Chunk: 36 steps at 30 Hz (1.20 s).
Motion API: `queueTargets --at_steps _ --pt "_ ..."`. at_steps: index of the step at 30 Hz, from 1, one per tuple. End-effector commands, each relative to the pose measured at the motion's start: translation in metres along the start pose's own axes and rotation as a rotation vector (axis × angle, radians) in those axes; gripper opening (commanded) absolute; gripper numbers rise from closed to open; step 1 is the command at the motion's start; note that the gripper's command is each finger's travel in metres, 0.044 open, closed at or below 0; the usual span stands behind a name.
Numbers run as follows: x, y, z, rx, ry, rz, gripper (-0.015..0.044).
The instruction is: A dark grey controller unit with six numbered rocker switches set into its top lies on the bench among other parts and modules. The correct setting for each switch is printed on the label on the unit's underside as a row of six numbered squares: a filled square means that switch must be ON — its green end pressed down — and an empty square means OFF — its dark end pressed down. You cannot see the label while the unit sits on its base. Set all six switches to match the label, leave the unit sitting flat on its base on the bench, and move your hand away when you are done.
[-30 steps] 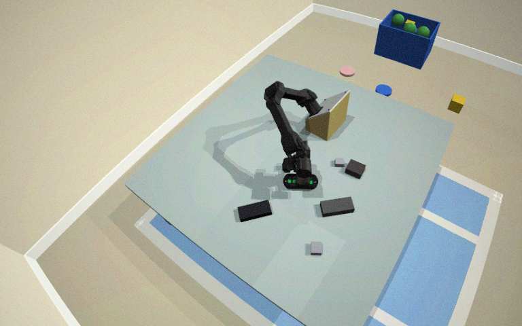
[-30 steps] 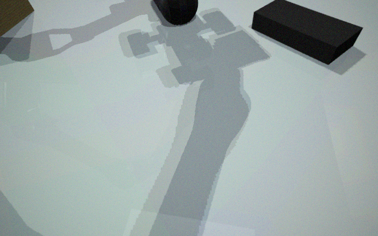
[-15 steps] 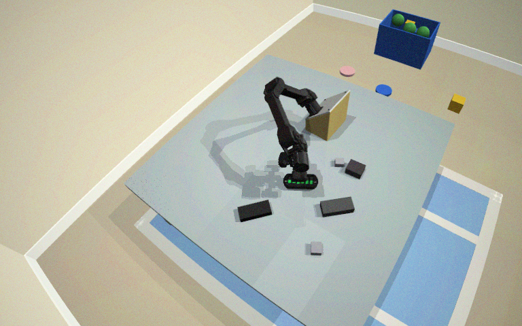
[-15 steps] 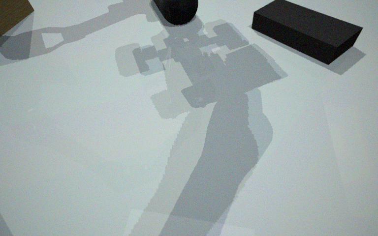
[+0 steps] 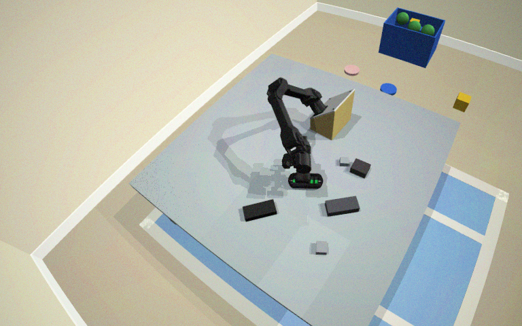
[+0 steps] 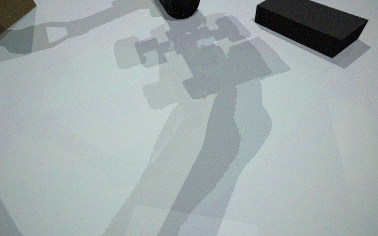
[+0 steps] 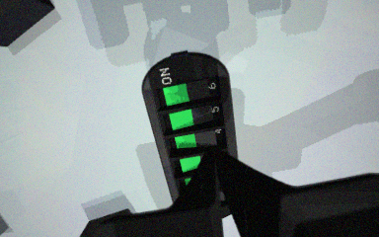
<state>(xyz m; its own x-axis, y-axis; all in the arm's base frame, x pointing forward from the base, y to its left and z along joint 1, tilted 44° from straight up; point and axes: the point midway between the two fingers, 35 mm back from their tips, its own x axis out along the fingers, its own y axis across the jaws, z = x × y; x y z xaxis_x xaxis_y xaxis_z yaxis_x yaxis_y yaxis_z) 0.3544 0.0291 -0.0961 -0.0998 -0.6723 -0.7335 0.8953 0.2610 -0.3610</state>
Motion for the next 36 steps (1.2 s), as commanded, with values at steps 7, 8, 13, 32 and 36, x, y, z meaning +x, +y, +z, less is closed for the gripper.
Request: queueTargets --at_steps 7,8,13,32,36 --pt "0.017 0.0 0.0 -0.005 -0.007 0.0 0.0" --pt "0.018 0.0 0.0 -0.005 -0.007 0.0 0.0" --pt "0.023 -0.001 0.001 -0.005 -0.008 0.0 0.0" --pt "-0.014 0.0 0.0 -0.005 -0.006 0.001 0.0" --pt "-0.016 0.0 0.0 -0.005 -0.006 0.001 0.0"
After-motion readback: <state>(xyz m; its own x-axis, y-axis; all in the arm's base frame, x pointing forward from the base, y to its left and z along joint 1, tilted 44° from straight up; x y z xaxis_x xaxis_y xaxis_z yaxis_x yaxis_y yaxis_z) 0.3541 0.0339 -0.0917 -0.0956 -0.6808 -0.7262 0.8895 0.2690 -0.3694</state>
